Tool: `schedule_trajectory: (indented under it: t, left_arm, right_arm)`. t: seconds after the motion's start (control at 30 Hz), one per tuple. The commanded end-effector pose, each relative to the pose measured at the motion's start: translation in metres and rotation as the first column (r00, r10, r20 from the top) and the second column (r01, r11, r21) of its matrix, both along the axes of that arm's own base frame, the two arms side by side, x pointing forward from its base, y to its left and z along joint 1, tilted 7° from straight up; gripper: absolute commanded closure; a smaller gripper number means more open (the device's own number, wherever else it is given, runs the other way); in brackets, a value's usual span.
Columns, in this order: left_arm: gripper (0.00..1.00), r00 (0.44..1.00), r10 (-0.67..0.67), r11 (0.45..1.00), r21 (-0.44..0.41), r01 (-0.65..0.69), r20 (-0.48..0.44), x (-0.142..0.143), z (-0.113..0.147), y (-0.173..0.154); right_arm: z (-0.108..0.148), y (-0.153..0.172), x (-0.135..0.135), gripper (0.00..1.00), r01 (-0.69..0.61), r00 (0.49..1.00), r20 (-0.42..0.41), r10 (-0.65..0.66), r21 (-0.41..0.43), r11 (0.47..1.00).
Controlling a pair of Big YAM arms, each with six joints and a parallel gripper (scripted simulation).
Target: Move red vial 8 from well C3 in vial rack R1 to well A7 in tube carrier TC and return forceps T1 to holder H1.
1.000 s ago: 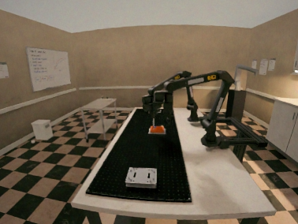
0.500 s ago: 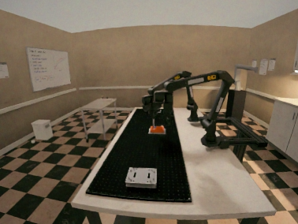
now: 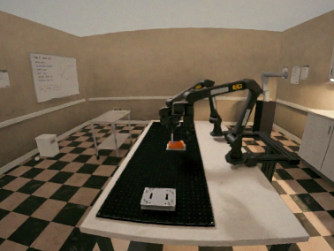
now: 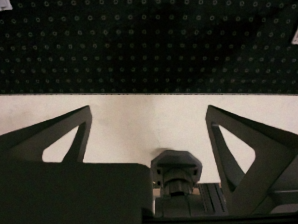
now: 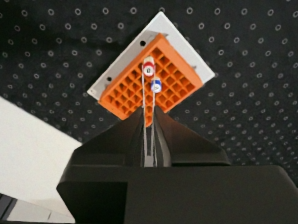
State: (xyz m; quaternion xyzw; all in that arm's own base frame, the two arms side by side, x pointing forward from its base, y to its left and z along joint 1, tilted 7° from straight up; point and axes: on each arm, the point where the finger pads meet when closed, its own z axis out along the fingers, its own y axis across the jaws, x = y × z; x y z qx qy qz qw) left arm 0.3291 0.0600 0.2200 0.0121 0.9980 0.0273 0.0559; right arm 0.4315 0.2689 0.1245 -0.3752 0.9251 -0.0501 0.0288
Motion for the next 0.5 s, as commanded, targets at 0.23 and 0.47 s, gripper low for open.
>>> schedule_trajectory:
  t: [0.23,0.47]
  left_arm:
    - [0.0,0.999,-0.011,1.0,0.006,0.011,0.032,0.0177,0.0195,0.0034]
    - [0.0,0.999,-0.011,1.0,0.006,0.011,0.032,0.0177,0.0195,0.0034]
  right_arm:
    - [-0.0107,-0.0039,0.004,0.91,0.0,1.0,-0.006,0.0,-0.008,1.0]
    - [-0.0121,-0.0042,0.0043,0.91,0.001,1.0,-0.006,-0.001,-0.008,1.0]
